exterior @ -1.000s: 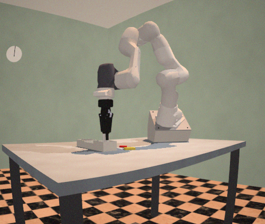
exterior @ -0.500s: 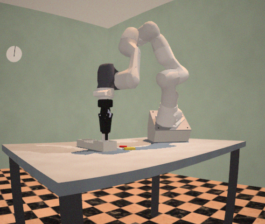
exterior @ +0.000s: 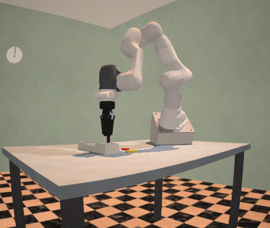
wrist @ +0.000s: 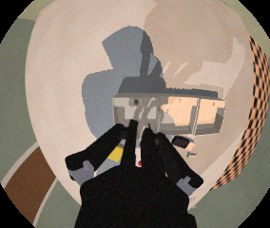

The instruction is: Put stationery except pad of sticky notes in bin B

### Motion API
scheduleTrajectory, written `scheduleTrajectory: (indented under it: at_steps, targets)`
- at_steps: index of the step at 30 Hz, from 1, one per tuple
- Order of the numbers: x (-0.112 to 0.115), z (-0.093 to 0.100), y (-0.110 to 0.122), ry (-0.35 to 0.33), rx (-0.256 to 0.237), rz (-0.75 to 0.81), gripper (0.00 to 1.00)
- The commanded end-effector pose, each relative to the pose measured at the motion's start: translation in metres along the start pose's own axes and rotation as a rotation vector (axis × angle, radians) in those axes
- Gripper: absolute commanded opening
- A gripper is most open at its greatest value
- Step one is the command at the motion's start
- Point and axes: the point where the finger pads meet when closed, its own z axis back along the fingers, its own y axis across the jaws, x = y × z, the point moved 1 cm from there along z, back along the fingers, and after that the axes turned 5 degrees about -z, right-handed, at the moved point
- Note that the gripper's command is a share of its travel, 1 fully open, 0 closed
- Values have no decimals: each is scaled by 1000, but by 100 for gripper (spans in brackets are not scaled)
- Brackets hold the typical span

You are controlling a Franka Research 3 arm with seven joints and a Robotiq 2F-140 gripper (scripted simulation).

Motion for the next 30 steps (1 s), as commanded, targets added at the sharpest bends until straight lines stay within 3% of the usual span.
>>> scheduleTrajectory:
  at_steps: [1, 22, 30]
  targets:
    - [-1, 0, 0, 2, 0, -5, 5]
    - [-1, 0, 0, 2, 0, -5, 5]
    - [-1, 8, 0, 2, 0, -5, 5]
